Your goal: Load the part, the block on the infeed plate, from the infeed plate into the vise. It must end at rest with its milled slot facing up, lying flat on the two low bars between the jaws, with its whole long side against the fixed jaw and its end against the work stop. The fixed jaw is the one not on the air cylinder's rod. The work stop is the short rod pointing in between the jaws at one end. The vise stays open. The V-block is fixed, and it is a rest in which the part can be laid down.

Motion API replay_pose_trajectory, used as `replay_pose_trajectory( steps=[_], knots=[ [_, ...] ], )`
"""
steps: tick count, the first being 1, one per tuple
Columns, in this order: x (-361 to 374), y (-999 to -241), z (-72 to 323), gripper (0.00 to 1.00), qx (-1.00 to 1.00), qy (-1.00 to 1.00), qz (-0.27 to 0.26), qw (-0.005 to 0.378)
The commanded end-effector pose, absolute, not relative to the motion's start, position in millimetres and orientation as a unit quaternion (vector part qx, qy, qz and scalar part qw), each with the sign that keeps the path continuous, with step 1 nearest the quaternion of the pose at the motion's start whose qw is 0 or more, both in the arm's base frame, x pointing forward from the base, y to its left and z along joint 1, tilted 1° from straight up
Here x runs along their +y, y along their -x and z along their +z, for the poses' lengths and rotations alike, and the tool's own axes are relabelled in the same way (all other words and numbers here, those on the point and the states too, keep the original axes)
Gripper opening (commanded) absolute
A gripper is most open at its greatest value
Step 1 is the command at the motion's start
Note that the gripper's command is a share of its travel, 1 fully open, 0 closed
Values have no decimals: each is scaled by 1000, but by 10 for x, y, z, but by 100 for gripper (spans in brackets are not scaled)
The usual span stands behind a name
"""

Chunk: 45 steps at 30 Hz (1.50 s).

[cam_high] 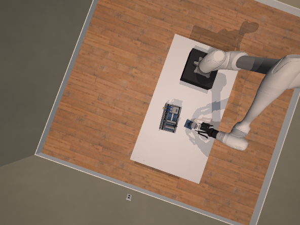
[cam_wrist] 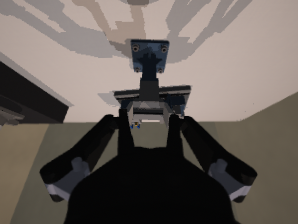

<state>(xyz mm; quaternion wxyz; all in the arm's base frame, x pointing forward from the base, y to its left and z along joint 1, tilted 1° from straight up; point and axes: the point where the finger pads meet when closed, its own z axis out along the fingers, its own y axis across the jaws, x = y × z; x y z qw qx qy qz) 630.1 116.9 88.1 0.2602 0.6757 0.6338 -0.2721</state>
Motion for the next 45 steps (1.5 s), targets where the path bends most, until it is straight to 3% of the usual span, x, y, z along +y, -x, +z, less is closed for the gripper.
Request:
replay_pose_trajectory(
  steps=[1, 45],
  knots=[
    [1169, -6301, 888, 0, 634, -676, -272, 260],
    [1166, -6300, 1099, 0, 634, -676, -272, 260]
  ],
)
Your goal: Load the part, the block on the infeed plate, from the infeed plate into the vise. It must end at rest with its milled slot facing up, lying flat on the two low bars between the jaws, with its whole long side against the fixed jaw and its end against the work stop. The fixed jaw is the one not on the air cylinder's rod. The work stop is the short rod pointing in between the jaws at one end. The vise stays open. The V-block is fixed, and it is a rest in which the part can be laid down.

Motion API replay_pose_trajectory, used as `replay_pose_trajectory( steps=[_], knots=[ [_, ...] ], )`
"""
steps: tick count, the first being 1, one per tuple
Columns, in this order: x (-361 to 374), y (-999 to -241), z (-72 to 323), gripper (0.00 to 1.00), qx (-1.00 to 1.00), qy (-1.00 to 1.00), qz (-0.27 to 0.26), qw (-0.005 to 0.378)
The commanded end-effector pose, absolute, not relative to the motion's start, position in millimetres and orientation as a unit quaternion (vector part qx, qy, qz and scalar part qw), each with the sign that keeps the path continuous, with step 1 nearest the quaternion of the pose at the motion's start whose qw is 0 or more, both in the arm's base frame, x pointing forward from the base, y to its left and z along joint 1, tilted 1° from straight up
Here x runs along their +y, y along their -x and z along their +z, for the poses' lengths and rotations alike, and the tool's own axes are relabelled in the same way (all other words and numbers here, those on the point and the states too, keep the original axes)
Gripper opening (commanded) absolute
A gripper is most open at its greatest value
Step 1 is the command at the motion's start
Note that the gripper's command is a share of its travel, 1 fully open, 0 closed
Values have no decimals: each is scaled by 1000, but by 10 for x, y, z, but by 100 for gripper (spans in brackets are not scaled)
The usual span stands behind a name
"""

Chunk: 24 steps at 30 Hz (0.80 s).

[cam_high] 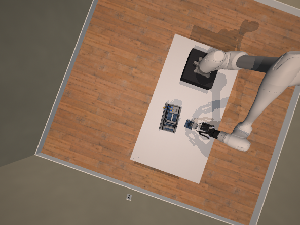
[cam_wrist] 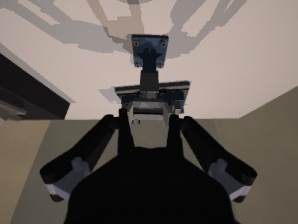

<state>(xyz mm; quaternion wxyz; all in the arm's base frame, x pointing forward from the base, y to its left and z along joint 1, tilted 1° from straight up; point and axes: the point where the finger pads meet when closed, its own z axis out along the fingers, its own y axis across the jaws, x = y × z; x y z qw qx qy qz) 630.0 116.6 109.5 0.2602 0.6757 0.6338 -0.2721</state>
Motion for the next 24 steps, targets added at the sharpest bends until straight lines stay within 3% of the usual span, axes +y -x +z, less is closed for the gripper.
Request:
replay_pose_trajectory(
  steps=[1, 24],
  knots=[
    [1166, -6300, 1099, 0, 634, -676, -272, 260],
    [1165, -6300, 1160, 0, 634, -676, -272, 260]
  ],
)
